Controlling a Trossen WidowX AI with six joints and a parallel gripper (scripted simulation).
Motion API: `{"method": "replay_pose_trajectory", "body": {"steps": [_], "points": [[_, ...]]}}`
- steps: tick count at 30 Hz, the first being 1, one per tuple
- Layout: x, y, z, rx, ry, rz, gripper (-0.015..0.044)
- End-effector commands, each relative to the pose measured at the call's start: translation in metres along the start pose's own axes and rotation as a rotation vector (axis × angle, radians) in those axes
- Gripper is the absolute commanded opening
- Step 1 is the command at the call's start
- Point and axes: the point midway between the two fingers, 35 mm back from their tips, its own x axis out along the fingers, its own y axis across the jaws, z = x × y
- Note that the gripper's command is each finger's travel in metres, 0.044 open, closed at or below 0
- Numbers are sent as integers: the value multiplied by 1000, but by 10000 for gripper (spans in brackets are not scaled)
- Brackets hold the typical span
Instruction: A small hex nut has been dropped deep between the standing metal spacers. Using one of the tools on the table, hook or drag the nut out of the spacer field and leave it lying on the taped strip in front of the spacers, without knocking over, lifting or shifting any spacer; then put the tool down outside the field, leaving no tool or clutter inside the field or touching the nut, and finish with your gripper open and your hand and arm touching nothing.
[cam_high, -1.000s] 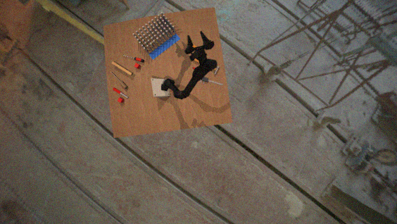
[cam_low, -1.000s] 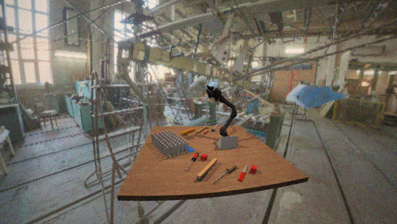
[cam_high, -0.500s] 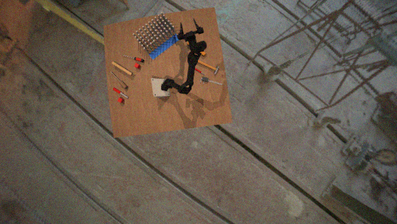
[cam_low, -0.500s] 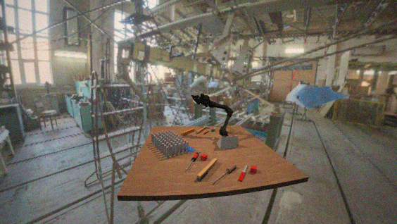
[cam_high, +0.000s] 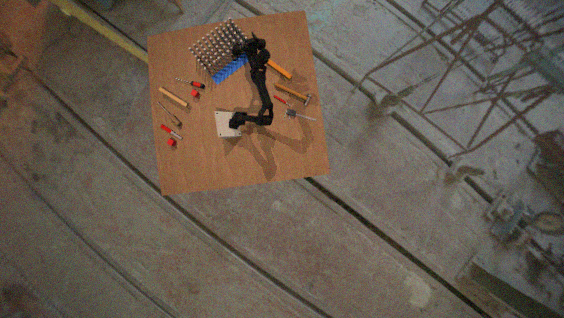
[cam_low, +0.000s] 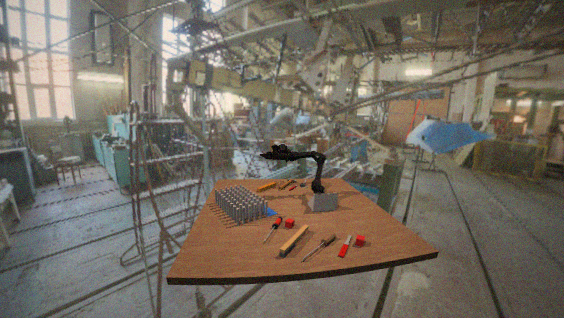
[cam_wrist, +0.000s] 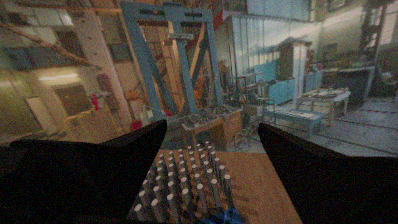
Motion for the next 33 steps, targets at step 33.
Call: {"method": "replay_pose_trajectory", "body": {"steps": [33], "points": [[3, 135, -202, 280, 491, -176, 440]]}}
